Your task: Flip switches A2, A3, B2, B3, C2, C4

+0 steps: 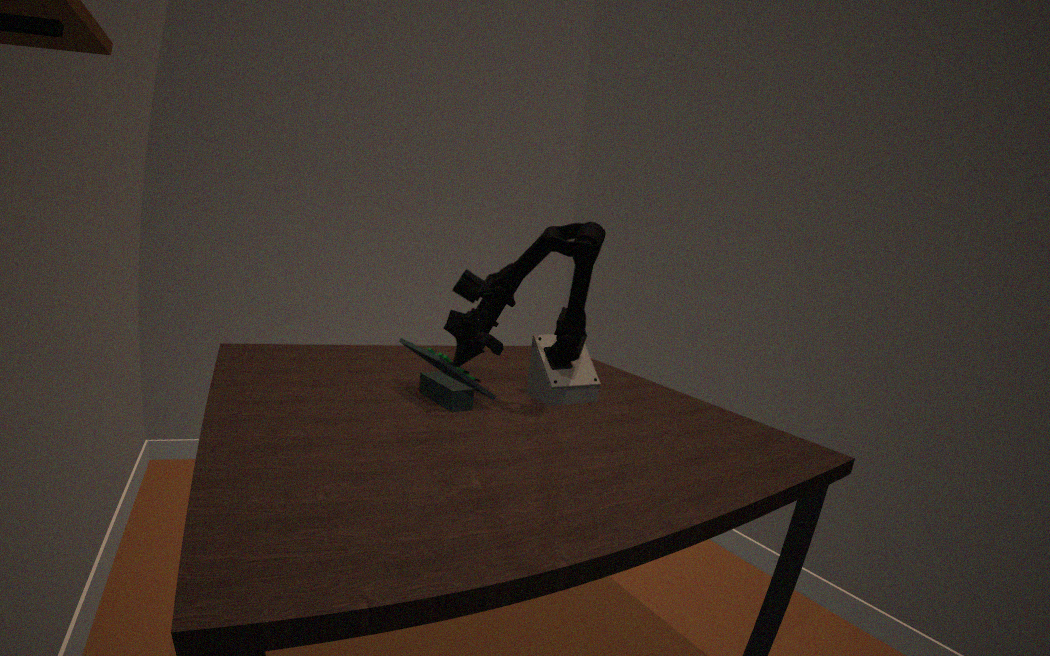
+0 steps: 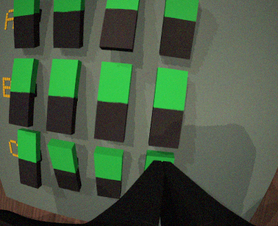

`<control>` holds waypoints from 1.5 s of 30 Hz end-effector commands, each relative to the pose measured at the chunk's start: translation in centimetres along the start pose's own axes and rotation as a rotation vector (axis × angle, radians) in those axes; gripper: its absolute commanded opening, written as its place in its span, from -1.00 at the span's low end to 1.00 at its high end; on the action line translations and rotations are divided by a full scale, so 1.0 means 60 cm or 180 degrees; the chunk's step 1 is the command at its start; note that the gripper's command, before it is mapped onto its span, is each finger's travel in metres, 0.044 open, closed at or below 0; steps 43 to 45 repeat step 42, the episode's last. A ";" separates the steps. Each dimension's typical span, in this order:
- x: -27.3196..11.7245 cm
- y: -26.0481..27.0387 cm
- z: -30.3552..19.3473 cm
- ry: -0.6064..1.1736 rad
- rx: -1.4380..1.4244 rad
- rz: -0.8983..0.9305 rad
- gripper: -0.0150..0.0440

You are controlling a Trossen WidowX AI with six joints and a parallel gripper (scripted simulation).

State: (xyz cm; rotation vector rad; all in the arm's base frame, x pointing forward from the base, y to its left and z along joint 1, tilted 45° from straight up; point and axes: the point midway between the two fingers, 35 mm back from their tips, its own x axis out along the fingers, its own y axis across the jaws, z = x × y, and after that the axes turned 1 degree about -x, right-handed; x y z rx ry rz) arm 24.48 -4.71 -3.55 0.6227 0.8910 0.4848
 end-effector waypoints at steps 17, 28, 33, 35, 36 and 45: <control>-0.103 -0.001 -0.006 -0.0073 0.0024 -0.0002 -0.49; -0.116 0.049 0.039 -0.0077 0.0027 0.0003 -0.49; -0.118 0.060 0.047 -0.0078 0.0027 0.0007 -0.49; -0.118 0.060 0.047 -0.0078 0.0027 0.0007 -0.49; -0.118 0.060 0.047 -0.0078 0.0027 0.0007 -0.49; -0.118 0.060 0.047 -0.0078 0.0027 0.0007 -0.49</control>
